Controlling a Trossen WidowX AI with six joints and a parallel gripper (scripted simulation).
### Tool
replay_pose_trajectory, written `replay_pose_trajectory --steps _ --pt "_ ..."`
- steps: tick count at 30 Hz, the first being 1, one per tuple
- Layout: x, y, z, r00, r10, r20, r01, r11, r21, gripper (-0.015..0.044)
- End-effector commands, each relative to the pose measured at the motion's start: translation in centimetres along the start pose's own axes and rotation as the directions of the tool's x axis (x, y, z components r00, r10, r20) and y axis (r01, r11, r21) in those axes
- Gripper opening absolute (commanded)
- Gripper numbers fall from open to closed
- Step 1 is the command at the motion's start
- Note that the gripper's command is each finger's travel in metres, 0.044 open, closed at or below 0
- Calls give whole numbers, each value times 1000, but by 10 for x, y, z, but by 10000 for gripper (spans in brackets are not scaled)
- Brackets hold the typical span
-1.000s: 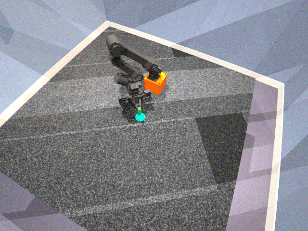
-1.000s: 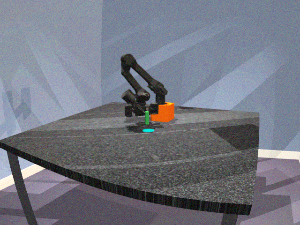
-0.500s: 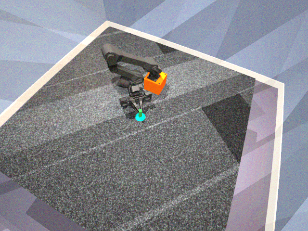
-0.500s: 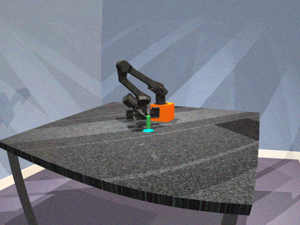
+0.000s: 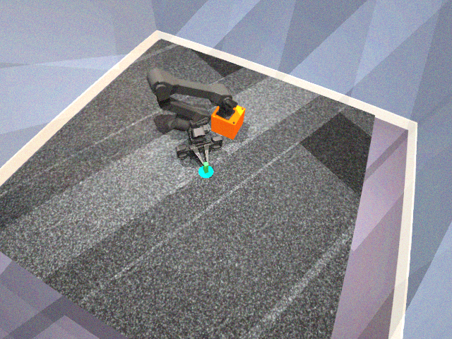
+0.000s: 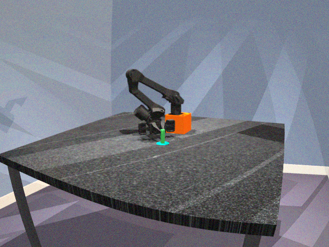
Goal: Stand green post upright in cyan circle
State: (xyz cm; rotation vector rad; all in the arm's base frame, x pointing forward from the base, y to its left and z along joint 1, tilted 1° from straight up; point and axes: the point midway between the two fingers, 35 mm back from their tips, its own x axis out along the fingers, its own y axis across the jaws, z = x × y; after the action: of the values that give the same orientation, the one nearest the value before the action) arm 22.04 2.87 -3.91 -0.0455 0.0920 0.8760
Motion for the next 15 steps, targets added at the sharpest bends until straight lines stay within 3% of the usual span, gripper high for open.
replay_pose_trajectory --steps 1,11,15 --pt "0 0 0 1000 2 2 -2 1000 -7 127" --pt "0 0 0 1000 2 2 -2 1000 -7 390" --pt "0 -2 4 1000 1 2 -1 1000 -7 400"
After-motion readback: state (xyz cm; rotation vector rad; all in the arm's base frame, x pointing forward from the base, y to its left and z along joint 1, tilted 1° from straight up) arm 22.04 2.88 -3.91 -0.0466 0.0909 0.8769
